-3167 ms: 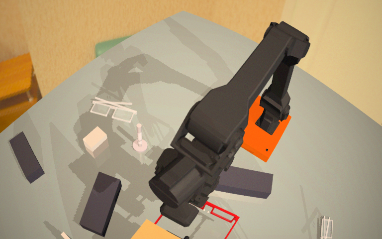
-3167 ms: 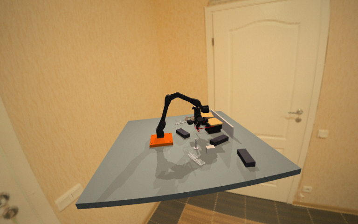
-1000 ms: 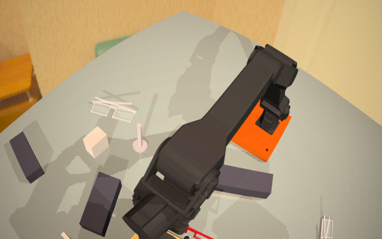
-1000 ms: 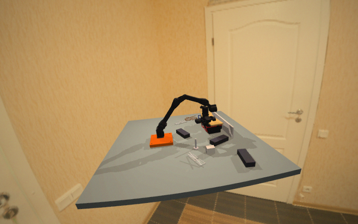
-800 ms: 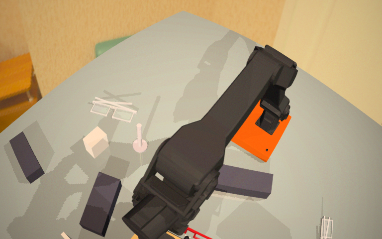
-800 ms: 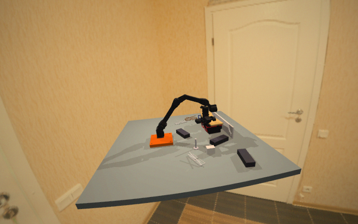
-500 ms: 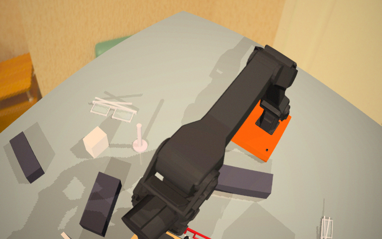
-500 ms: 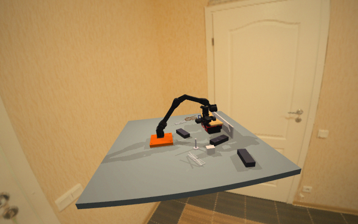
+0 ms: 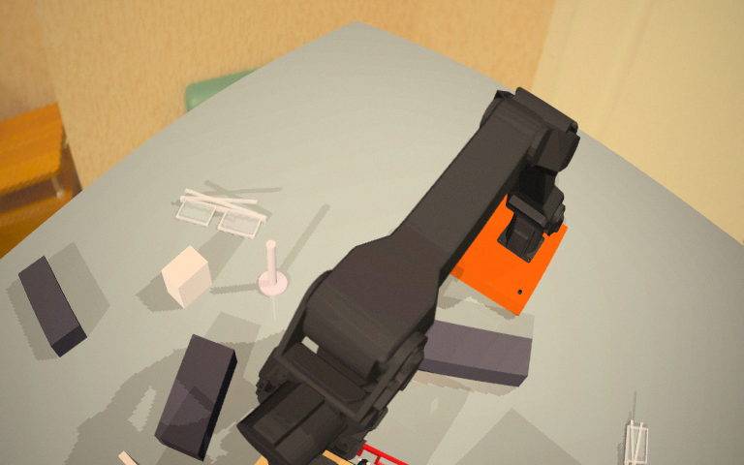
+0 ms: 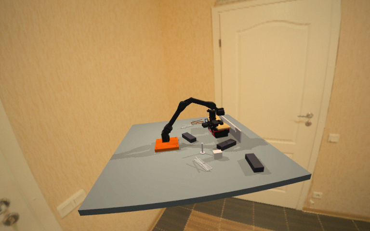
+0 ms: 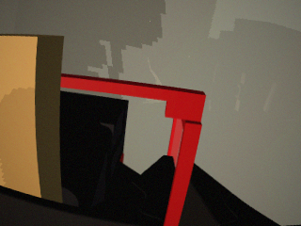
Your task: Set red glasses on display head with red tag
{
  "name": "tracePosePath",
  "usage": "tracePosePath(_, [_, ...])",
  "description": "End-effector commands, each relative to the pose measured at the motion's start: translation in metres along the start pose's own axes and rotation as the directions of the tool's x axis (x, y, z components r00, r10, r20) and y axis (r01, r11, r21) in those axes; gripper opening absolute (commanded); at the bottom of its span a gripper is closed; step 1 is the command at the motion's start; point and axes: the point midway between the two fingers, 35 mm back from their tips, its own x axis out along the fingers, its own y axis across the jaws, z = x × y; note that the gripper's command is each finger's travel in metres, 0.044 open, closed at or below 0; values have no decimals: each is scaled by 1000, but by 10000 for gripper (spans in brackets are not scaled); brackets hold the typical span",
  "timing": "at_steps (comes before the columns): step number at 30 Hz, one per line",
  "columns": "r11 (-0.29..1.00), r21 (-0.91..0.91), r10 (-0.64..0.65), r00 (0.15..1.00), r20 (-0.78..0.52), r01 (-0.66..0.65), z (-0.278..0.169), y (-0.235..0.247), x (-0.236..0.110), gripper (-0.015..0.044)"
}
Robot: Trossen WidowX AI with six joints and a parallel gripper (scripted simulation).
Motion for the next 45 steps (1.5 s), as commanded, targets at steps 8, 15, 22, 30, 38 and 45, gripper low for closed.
tracePosePath(8, [1000,0,-1,1000,0,1,0,0,1,79])
tracePosePath(15, [1000,0,-1,1000,0,1,0,0,1,108])
tracePosePath(22, [1000,3,-4,1000,8,4,0,0,-24,108])
tracePosePath(30, [1000,3,-6,1000,11,6,-1,-1,-33,108])
tracePosePath(38, [1000,3,-7,1000,11,6,-1,-12,-36,108])
tracePosePath(45, [1000,3,-9,1000,11,9,-1,-38,-40,108])
